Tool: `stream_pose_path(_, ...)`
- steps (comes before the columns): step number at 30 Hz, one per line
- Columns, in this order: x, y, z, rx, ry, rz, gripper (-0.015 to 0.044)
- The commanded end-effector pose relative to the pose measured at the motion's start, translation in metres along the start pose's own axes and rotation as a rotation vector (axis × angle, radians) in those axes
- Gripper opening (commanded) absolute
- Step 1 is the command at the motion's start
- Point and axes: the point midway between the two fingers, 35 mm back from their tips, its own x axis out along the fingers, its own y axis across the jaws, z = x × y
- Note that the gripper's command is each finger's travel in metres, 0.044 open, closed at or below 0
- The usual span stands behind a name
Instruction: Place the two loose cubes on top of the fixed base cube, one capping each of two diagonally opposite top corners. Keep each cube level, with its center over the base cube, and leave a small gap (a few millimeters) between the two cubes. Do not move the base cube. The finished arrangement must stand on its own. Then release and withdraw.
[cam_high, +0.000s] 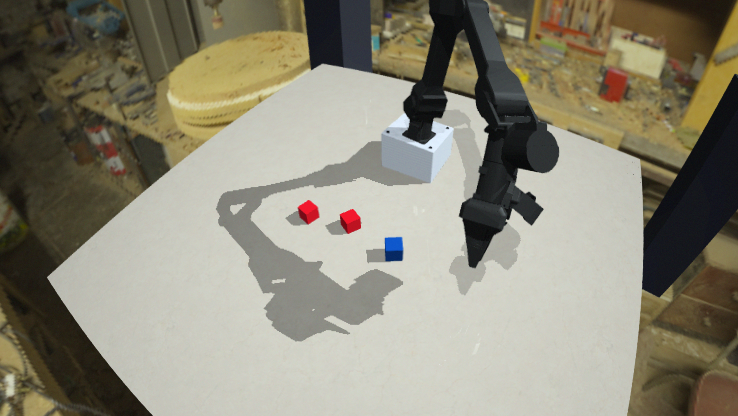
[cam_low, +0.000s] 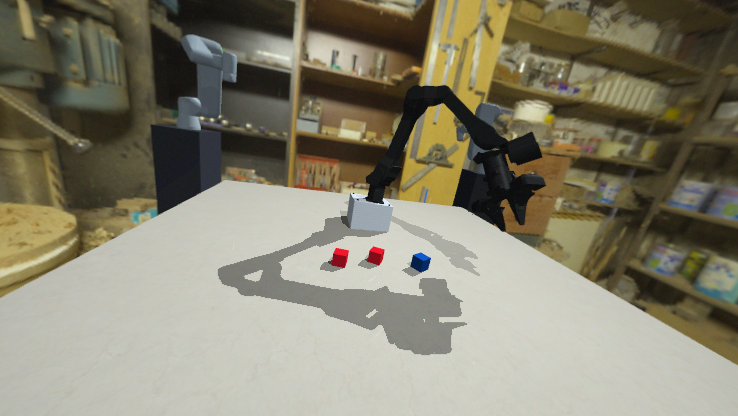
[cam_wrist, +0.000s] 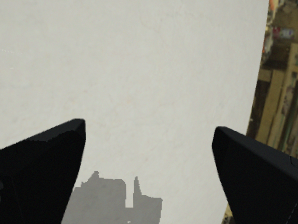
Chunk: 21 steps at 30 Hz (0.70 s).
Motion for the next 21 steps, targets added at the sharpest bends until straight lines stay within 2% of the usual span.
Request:
stream_pose_path(1,0.010,-0.007,-0.032,-0.007,0.054,0.046,0.0265)
stream_pose_path(11,0.023,-0.020,-0.126,0.009,0.179,0.176,0.0265)
stream_pose_path(21,0.020,-0.015,-0.216,0.054,0.253,0.323,0.0265)
